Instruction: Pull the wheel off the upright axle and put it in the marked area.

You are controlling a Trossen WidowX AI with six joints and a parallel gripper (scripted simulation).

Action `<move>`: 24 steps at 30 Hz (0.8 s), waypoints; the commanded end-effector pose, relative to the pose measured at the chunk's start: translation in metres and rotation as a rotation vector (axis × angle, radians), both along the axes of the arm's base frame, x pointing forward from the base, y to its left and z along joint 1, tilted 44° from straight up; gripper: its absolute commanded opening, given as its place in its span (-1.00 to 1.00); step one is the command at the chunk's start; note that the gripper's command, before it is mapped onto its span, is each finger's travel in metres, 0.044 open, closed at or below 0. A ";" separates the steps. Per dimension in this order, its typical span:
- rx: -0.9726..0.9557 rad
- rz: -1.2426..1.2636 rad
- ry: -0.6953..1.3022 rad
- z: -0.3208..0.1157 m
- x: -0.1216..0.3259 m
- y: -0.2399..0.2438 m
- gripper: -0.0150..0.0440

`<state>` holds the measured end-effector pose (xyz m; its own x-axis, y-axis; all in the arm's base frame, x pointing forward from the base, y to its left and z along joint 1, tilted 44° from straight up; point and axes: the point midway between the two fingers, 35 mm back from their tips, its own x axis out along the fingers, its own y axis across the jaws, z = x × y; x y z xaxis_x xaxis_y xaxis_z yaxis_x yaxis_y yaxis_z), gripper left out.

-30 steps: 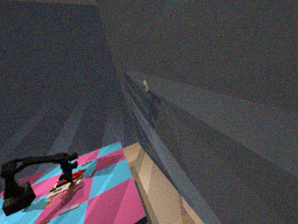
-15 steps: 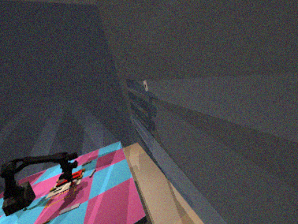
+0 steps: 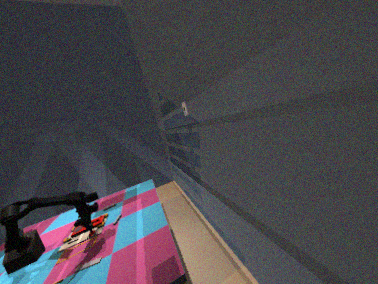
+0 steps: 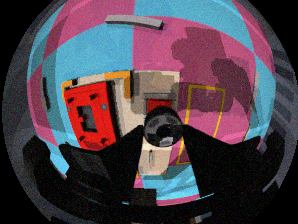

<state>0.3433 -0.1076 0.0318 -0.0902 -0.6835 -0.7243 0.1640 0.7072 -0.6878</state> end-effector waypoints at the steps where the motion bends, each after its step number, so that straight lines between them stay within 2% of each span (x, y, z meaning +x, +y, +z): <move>1: 0.000 -0.003 -0.003 0.001 0.000 0.001 -0.49; 18: -0.001 -0.002 -0.003 0.006 0.001 0.006 -0.49; 24: 0.000 -0.002 -0.003 0.020 0.002 0.019 -0.49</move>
<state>0.3429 -0.0977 0.0432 -0.0972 -0.6858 -0.7213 0.1610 0.7044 -0.6913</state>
